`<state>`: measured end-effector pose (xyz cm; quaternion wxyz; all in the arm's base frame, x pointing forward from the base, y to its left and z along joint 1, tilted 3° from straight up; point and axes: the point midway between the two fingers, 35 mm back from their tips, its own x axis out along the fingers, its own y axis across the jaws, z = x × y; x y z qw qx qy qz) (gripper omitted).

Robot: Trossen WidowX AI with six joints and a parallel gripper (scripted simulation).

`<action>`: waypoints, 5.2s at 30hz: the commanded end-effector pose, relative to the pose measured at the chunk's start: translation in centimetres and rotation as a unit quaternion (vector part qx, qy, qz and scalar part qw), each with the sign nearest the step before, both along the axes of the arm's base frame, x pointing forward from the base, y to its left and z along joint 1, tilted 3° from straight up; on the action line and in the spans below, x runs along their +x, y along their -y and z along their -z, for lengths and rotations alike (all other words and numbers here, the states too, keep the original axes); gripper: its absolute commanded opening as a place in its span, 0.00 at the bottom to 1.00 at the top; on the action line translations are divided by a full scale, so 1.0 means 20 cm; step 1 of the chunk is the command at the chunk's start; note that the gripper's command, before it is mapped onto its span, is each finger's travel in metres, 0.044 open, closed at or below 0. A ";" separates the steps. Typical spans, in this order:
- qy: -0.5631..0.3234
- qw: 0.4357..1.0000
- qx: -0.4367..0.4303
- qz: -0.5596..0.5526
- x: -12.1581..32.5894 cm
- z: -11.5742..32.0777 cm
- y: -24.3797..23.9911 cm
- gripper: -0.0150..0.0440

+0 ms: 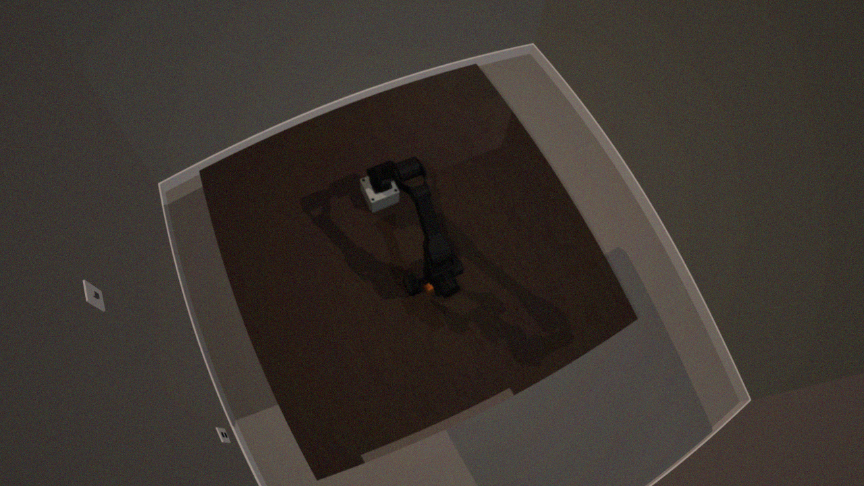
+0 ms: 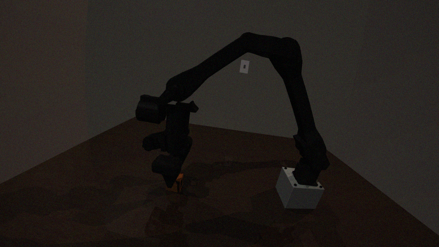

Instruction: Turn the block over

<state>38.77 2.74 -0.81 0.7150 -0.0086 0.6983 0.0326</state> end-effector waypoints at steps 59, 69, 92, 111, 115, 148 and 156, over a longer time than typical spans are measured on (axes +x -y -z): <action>0.129 0.992 0.009 0.007 0.00 -0.05 0.00 0.25; 0.202 0.979 0.013 0.009 -0.02 -0.05 0.00 0.25; 0.330 0.944 0.020 0.013 0.02 0.06 0.00 0.25; 0.458 0.888 0.028 0.018 -0.02 0.12 -0.01 0.25; 0.483 0.875 0.030 0.019 -0.05 0.10 0.00 0.25; 0.498 0.866 0.030 0.020 -0.06 0.09 0.00 0.83; 0.498 0.866 0.030 0.020 -0.06 0.09 0.00 1.00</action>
